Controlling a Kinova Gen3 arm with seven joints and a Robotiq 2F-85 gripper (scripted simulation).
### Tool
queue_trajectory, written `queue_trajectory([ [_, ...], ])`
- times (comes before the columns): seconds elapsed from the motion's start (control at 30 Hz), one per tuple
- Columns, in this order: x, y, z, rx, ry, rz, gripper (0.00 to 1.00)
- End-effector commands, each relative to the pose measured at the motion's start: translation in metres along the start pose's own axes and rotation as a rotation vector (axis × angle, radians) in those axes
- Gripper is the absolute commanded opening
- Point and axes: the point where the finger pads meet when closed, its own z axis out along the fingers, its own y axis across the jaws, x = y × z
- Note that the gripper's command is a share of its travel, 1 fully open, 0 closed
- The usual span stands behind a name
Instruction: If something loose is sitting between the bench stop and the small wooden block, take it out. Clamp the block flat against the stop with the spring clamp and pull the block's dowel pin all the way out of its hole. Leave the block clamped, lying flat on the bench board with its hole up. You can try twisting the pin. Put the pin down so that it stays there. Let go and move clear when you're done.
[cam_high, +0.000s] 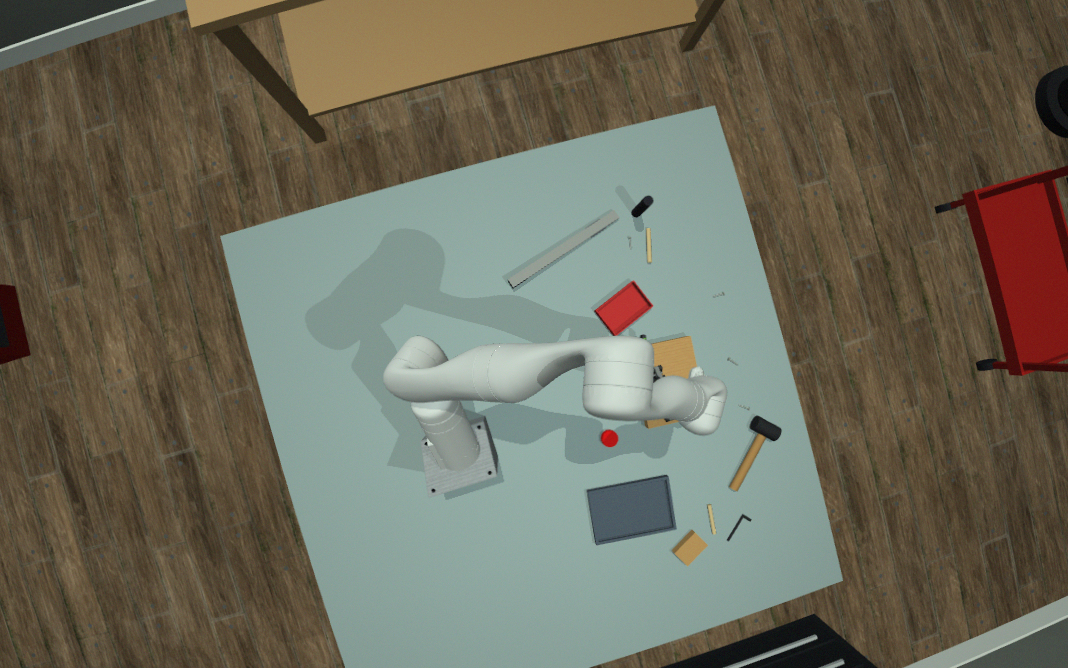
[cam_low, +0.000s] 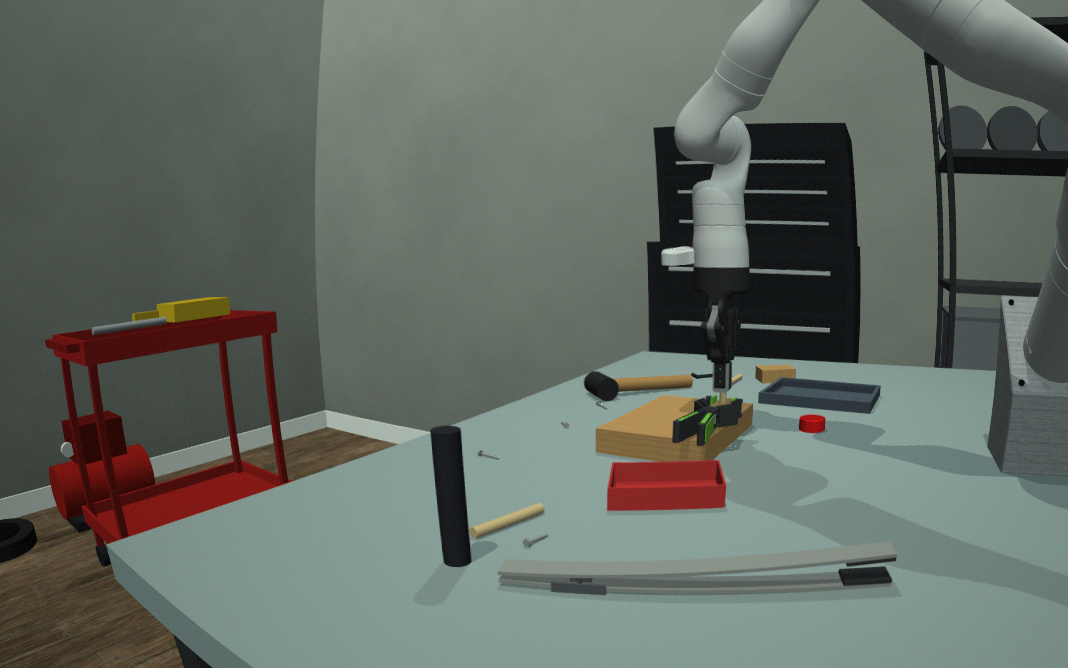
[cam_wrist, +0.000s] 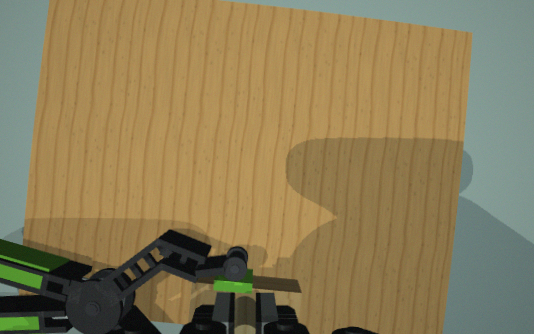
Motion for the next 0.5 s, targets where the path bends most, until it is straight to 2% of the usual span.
queue_trajectory([
  [0.0,0.0035,0.0050,-0.0020,-0.007,0.013,-0.026,0.10],
  [0.47,0.0035,0.0051,-0.0022,-0.008,0.013,-0.183,0.10],
])
